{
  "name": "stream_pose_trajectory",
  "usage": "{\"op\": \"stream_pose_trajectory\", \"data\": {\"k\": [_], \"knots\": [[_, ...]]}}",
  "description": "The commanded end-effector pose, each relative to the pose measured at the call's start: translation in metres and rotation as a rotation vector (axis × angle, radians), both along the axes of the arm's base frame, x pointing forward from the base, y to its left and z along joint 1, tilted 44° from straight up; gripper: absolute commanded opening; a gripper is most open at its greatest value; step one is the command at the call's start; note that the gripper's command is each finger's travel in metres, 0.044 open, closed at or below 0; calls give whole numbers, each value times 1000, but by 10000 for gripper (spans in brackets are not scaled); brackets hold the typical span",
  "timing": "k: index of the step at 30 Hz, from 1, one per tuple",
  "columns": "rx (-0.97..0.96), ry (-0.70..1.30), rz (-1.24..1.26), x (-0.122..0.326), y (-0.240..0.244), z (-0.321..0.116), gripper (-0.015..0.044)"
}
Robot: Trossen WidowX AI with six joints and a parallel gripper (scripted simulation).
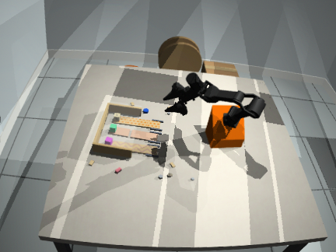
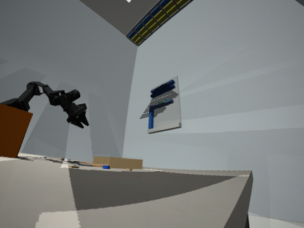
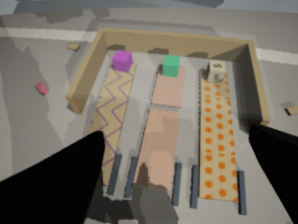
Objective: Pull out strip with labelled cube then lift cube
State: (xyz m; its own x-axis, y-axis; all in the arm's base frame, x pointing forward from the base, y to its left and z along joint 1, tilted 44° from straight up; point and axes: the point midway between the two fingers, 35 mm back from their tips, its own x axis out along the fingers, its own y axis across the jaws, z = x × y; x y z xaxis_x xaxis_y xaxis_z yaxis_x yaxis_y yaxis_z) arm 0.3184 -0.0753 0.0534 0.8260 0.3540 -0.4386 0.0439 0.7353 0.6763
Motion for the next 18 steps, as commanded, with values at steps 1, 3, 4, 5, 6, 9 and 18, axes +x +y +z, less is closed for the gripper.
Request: {"op": "stream_pose_trajectory", "data": {"k": [1, 3, 4, 5, 6, 9, 18], "knots": [[27, 15, -4, -3, 2, -3, 400], [27, 15, -4, -3, 2, -3, 400], [27, 15, -4, -3, 2, -3, 400], [27, 15, -4, -3, 2, -3, 400], [27, 15, -4, -3, 2, -3, 400], [28, 37, 5, 1, 0, -7, 347], [47, 339, 160, 40, -9, -62, 111]]}}
